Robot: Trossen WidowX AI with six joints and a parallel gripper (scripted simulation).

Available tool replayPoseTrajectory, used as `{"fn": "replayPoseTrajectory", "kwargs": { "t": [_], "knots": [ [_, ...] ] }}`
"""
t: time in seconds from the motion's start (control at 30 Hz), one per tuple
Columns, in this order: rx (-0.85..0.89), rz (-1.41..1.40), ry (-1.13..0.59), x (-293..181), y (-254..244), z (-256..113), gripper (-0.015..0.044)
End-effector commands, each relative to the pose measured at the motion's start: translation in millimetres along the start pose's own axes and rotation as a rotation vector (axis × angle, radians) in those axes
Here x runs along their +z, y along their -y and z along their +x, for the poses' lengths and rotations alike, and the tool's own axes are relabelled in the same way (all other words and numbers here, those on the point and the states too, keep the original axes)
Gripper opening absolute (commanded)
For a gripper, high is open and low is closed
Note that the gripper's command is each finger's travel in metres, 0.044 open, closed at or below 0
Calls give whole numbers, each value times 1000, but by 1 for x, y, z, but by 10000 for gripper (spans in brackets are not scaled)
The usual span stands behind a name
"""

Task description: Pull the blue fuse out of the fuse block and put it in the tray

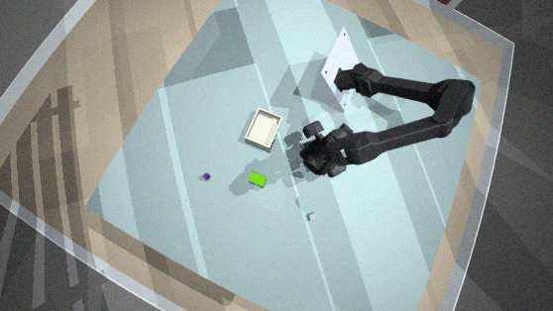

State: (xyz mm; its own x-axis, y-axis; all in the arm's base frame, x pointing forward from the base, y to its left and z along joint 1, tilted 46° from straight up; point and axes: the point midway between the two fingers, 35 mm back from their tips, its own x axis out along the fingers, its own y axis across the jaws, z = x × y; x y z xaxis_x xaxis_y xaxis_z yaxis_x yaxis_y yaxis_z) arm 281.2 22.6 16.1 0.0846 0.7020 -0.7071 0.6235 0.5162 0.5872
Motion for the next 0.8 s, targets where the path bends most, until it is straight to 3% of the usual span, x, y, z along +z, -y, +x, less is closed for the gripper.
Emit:
{"fn": "replayPoseTrajectory", "kwargs": {
  "t": [0.0, 0.77],
  "knots": [
    [0, 0, 0, 0, 0, 0, 0],
    [0, 3, 0, 1, 0, -11, 0]
  ]
}}
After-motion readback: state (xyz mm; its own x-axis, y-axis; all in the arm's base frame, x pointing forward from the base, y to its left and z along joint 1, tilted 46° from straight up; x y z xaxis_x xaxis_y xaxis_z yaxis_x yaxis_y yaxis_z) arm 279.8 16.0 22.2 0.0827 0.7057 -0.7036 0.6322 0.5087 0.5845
